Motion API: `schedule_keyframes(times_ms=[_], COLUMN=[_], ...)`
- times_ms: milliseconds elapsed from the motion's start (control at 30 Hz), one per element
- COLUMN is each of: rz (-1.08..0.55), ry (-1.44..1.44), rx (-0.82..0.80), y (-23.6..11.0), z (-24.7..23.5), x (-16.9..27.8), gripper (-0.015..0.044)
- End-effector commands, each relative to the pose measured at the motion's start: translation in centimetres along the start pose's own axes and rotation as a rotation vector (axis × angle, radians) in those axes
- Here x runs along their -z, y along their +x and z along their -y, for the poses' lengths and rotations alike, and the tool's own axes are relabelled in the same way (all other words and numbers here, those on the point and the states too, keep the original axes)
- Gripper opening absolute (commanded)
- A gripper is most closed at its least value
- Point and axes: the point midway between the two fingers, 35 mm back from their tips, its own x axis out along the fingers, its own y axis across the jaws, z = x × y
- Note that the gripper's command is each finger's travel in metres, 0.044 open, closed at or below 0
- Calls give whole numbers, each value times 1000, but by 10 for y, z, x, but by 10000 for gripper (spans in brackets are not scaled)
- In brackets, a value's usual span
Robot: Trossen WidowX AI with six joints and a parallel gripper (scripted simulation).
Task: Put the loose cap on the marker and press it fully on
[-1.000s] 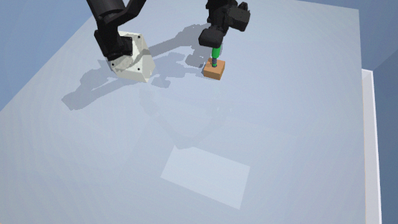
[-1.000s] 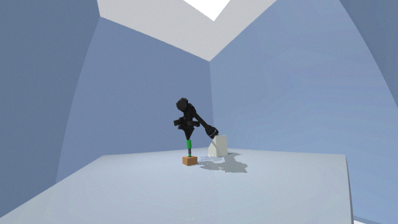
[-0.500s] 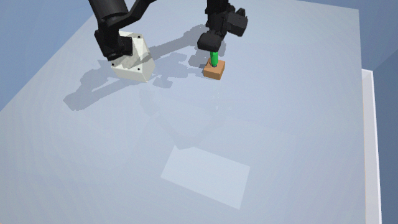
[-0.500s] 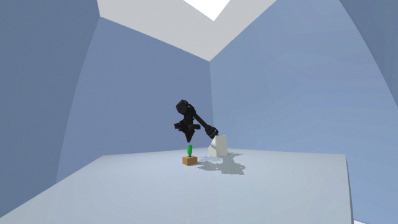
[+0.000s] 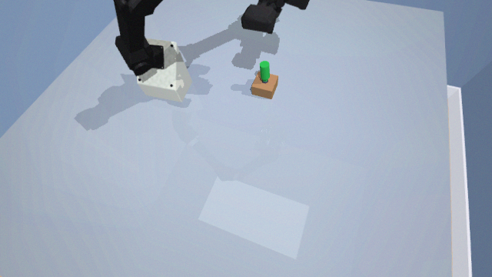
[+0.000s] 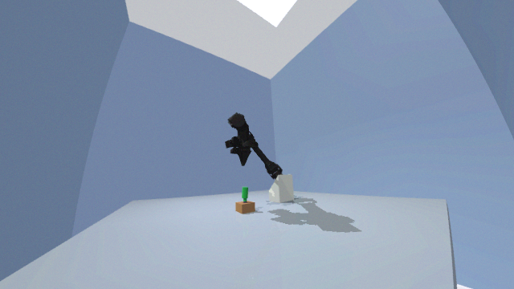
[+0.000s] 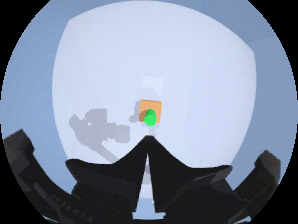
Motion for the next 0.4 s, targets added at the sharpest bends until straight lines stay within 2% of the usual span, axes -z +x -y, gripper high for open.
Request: schedule_keyframes(times_ms=[0,33,367], rz=[-15,-15,-15], ry=[6,6,6], rx=[2,2,2], y=[-8,-8,-8], z=[2,2,2], x=[2,2,2], gripper=[0,0,262])
